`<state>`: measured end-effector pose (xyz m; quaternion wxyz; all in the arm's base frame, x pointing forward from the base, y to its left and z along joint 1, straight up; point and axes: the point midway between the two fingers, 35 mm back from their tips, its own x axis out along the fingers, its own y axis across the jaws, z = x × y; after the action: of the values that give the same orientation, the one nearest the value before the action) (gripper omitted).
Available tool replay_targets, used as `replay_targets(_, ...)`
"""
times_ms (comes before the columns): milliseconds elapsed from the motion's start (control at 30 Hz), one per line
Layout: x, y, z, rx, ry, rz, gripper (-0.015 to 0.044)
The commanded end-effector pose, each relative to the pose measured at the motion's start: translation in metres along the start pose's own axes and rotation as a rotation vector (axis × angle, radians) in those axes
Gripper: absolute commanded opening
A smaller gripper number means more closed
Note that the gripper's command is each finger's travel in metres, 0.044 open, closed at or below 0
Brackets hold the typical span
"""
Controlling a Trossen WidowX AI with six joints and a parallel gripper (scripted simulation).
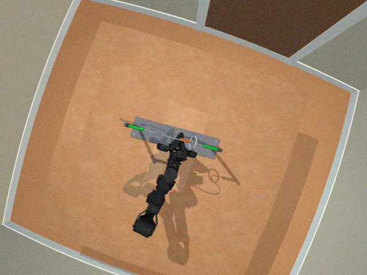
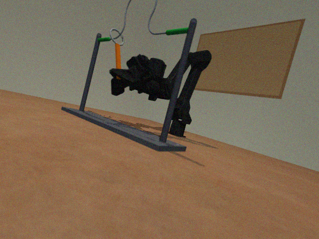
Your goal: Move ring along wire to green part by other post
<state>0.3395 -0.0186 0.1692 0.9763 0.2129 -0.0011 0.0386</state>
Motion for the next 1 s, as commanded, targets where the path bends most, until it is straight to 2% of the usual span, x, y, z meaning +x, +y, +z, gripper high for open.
replay_targets(0, -0.002, 0.013, 0.001, 0.075, 0.008, 0.003, -0.0150)
replay_targets(967, -0.045, 0.089, 0.037, 0.570, 0.342, 0.101, -0.0150)
